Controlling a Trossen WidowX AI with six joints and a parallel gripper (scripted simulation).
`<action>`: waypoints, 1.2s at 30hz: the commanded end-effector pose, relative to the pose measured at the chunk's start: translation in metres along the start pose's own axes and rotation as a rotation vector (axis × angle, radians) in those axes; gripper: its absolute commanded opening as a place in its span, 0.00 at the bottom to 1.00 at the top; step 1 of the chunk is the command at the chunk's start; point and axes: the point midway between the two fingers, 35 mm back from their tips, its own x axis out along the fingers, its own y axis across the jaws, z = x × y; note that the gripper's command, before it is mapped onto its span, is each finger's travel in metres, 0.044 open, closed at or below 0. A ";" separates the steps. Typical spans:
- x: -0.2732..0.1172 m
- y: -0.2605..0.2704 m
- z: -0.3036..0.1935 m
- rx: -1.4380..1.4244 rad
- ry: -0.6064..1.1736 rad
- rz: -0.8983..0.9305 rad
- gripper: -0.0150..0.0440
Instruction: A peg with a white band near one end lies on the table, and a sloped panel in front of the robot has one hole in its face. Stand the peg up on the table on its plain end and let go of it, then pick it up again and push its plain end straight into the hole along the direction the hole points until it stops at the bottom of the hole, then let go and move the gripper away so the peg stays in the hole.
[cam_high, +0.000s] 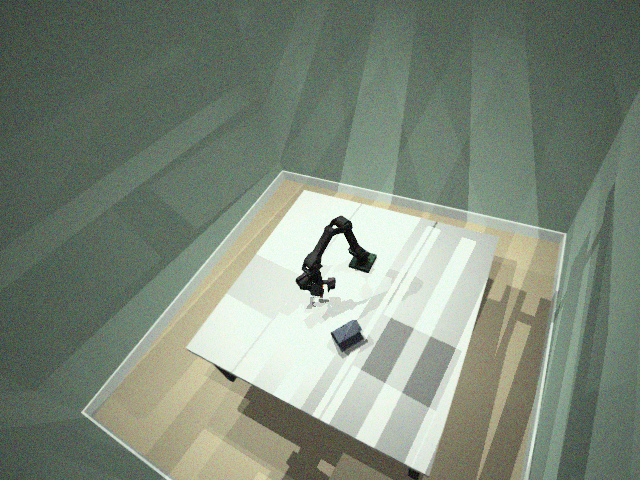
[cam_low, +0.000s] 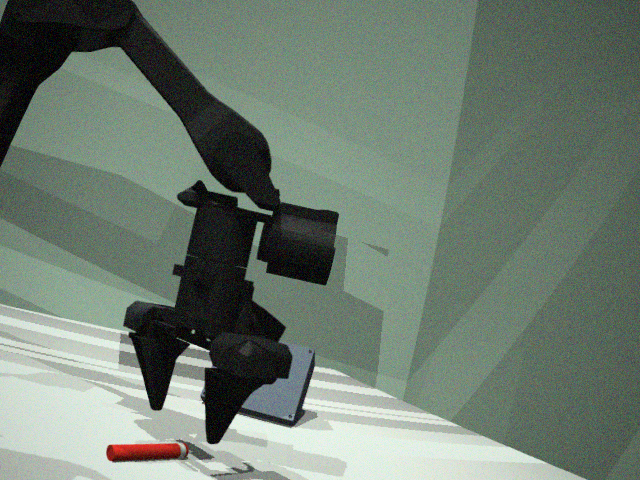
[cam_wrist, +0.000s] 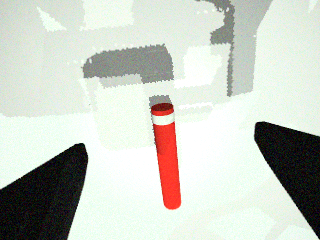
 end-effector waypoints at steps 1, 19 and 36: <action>0.008 0.000 -0.001 -0.004 0.008 0.003 1.00; 0.028 0.002 -0.003 -0.004 0.008 0.003 0.82; 0.028 0.002 -0.003 -0.004 0.008 0.003 0.44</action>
